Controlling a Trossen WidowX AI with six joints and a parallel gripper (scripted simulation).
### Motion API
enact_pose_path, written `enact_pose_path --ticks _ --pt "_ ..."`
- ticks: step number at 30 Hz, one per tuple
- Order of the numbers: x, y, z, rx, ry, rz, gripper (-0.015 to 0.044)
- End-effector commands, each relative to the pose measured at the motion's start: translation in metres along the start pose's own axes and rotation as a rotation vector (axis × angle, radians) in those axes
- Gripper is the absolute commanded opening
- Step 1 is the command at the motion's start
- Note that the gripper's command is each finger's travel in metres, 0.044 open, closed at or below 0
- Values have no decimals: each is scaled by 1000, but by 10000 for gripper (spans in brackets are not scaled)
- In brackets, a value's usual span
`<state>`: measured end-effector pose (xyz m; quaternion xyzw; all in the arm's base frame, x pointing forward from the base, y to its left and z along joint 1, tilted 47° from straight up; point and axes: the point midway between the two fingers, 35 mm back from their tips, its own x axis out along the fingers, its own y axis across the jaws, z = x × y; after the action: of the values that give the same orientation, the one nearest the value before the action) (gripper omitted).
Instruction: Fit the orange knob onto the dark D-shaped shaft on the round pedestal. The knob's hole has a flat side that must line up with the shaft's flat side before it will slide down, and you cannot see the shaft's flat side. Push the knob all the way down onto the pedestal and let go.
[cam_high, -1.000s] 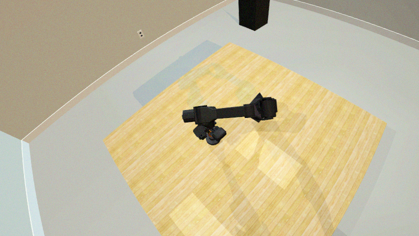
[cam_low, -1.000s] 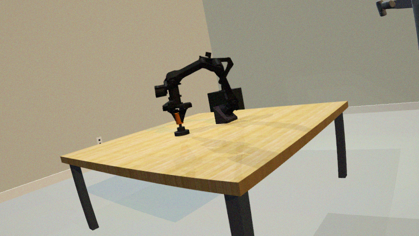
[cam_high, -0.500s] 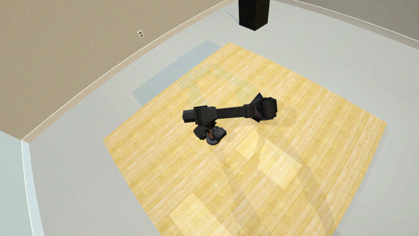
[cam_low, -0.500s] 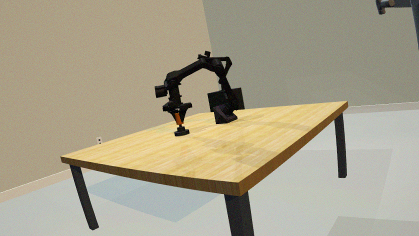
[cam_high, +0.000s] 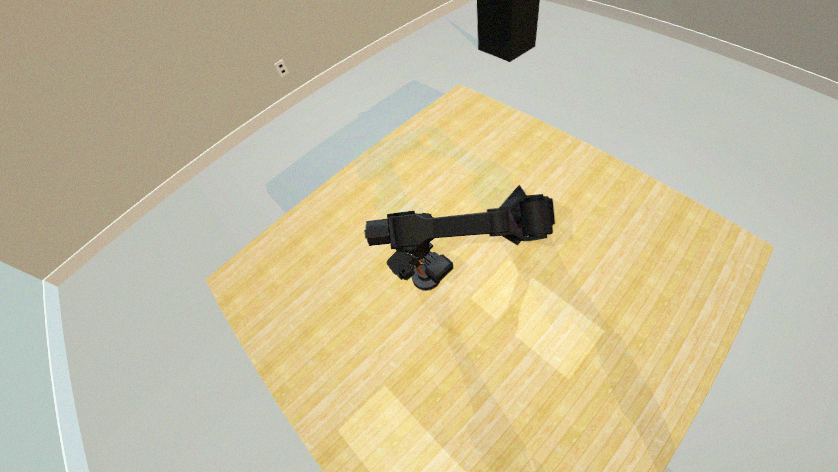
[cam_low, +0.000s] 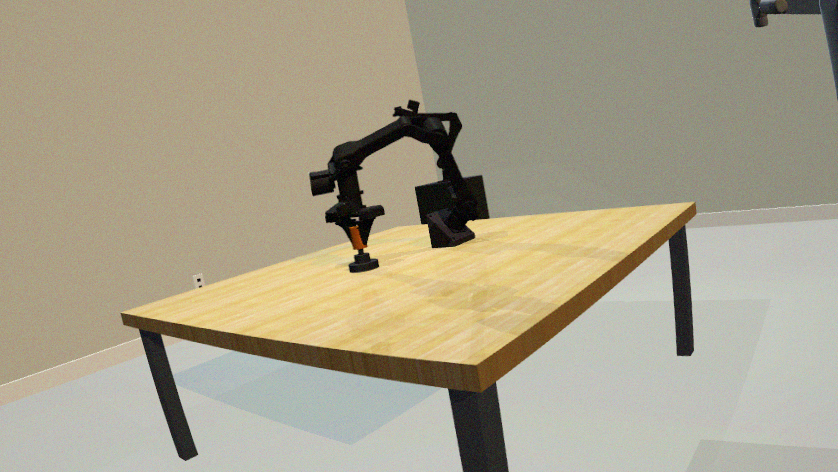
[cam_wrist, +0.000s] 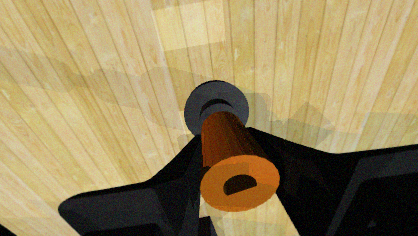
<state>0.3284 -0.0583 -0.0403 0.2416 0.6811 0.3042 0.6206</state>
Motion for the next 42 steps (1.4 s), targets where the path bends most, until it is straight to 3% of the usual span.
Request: enact_pose_path --ticks 1,42 --pt "0 1 1 -5 -5 4 0" --pt "-5 0 5 -37 -5 3 0"
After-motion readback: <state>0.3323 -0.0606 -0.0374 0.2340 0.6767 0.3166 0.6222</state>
